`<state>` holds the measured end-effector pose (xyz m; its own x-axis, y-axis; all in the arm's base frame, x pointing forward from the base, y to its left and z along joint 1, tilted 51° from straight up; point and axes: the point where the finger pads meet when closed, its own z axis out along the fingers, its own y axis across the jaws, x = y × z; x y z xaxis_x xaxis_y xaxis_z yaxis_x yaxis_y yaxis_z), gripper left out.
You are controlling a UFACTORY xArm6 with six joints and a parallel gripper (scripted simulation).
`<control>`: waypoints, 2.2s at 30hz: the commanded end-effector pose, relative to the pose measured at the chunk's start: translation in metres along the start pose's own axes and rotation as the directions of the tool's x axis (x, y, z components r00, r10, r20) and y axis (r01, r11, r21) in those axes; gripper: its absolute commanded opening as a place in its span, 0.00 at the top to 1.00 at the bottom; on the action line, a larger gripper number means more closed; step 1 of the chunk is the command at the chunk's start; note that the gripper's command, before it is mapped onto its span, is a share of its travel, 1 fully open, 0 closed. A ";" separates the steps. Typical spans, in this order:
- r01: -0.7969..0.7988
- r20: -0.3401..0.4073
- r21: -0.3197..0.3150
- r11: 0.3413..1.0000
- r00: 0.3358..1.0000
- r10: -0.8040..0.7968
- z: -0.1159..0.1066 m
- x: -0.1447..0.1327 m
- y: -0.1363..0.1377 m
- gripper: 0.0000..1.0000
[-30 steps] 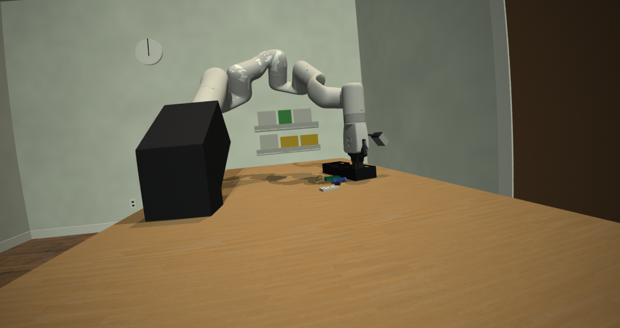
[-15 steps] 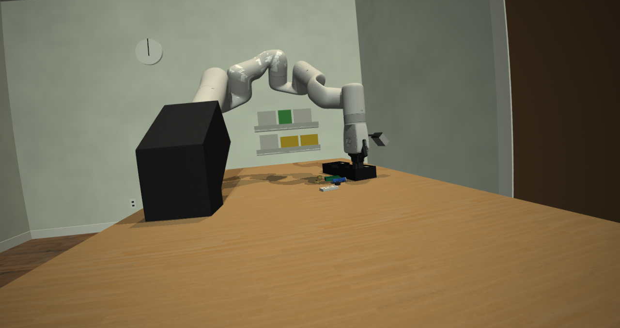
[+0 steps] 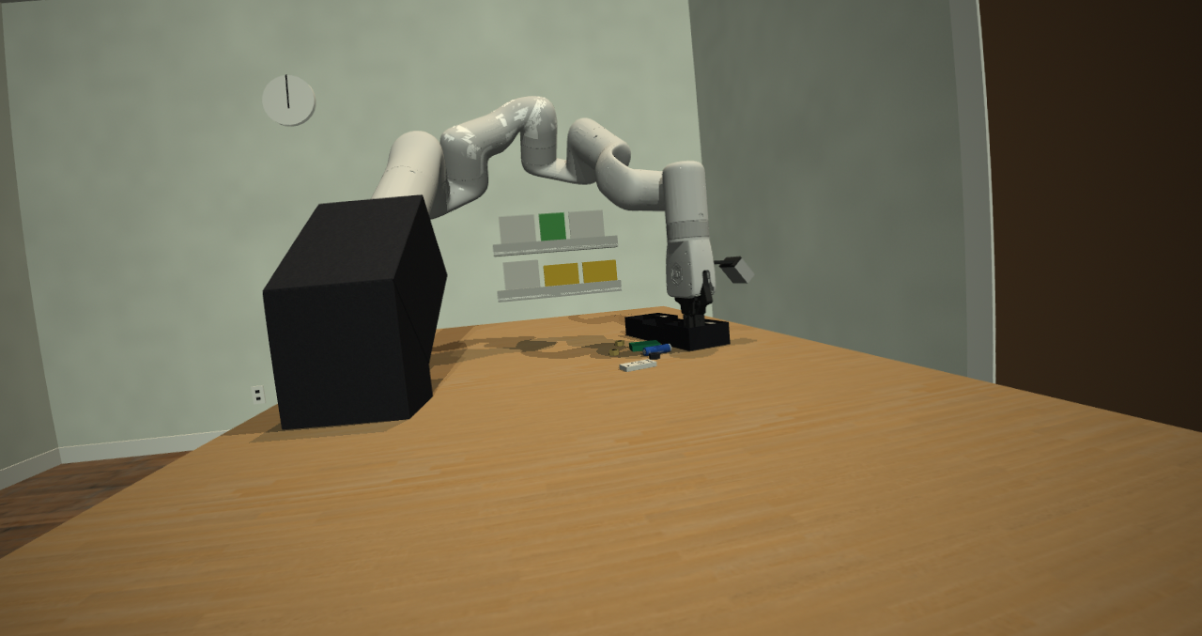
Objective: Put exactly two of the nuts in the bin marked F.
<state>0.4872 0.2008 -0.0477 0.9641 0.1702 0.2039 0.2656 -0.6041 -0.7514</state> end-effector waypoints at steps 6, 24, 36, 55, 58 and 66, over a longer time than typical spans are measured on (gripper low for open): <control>0.001 -0.003 -0.001 1.000 1.000 -0.001 -0.001 0.001 0.000 0.93; 0.001 -0.003 -0.001 1.000 1.000 -0.001 -0.012 0.001 0.000 0.93; 0.001 -0.003 -0.001 1.000 1.000 -0.001 -0.027 0.001 0.000 0.93; 0.001 -0.003 -0.001 1.000 1.000 -0.001 -0.054 0.001 -0.020 0.93; 0.001 -0.003 -0.001 1.000 1.000 -0.001 -0.054 0.001 -0.030 0.93; 0.001 -0.003 -0.001 1.000 1.000 -0.001 -0.054 0.001 -0.065 0.93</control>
<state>0.4750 0.1886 0.0198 0.9641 0.1709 0.2031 0.2653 -0.6030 -0.7523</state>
